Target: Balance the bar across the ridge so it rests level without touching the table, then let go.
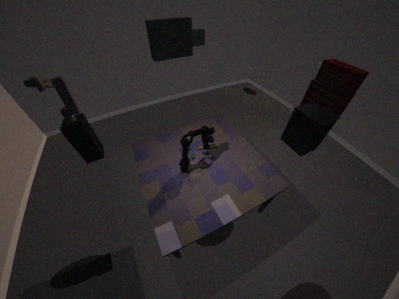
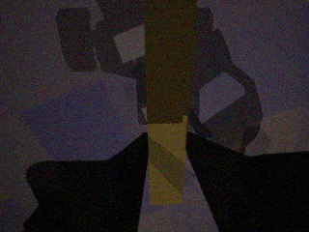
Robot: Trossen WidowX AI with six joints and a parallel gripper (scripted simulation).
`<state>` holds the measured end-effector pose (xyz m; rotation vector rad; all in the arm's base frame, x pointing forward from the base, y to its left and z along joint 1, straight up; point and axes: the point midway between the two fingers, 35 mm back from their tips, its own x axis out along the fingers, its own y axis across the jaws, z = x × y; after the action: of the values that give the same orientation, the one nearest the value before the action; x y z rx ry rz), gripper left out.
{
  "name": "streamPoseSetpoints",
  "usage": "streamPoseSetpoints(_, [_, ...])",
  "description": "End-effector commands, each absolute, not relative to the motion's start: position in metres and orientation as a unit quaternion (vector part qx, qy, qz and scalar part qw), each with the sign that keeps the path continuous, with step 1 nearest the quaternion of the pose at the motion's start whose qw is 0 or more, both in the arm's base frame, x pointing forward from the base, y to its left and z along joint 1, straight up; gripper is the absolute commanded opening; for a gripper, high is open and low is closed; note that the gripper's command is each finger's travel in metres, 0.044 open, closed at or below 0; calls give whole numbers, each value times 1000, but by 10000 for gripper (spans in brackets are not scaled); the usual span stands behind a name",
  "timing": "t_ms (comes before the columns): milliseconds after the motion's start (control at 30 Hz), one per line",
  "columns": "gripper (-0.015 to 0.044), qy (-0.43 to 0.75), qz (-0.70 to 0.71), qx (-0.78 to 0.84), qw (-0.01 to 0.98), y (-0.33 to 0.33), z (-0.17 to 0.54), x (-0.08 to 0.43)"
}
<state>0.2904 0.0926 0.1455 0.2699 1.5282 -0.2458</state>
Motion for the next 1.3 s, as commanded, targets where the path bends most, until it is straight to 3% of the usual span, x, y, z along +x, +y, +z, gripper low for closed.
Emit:
streamPoseSetpoints(0, [0,687,-109,120,708,95,142,291])
streamPoseSetpoints(1267, [0,687,-109,120,708,94,104,291])
